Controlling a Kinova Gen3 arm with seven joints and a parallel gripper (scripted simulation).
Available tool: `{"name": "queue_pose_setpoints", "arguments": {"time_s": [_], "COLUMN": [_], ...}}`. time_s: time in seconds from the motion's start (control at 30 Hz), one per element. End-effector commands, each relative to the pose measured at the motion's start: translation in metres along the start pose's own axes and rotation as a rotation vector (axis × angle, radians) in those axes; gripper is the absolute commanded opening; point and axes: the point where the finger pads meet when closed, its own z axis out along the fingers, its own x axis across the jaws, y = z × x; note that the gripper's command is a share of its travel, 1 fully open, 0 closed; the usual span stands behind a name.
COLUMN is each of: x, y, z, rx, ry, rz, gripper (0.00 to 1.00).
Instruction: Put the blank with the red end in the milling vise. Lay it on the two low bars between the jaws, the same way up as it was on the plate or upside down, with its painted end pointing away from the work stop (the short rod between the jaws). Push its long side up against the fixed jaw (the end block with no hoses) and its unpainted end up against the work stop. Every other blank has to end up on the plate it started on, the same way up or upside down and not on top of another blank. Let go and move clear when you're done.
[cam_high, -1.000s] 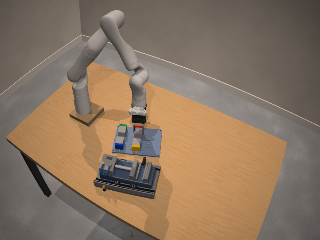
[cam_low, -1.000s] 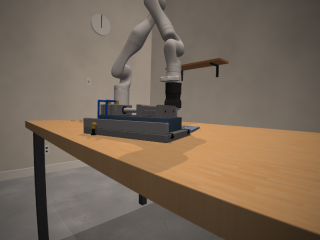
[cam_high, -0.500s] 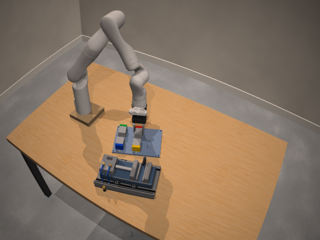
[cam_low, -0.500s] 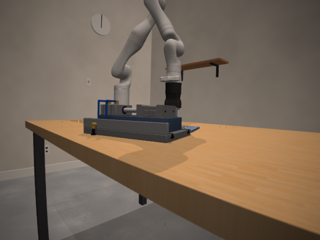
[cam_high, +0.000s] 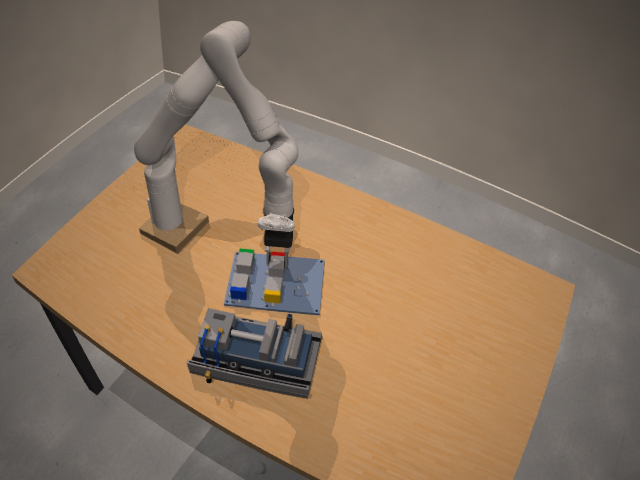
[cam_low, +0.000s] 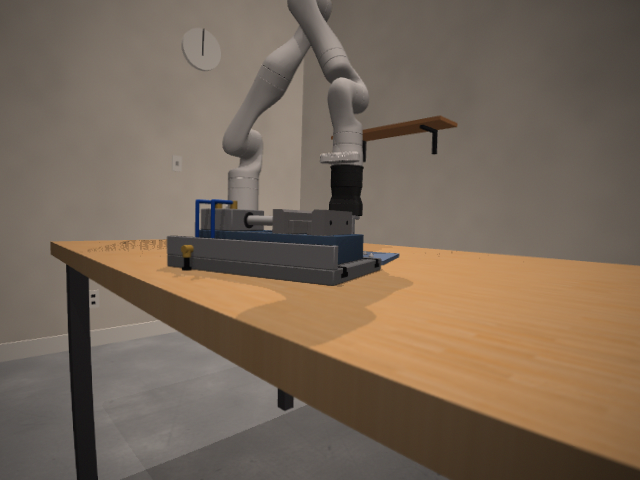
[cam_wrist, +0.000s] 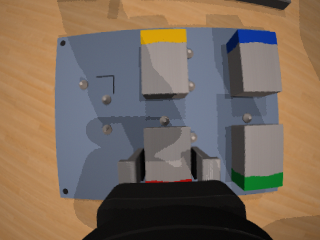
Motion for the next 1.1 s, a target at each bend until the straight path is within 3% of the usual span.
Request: {"name": "queue_pose_setpoints", "arguments": {"time_s": [0.0, 0.47, 0.97, 1.07], "x": [-0.001, -0.001, 0.0, 0.002], "y": [0.0, 0.0, 0.0, 0.0], "z": [-0.001, -0.001, -0.031, -0.029], "rx": [0.0, 0.0, 0.001, -0.001], "ry": [-0.002, -0.002, -0.002, 0.006], "rz": [0.0, 0.0, 0.0, 0.001], "gripper": [0.0, 0.0, 0.0, 0.0]}}
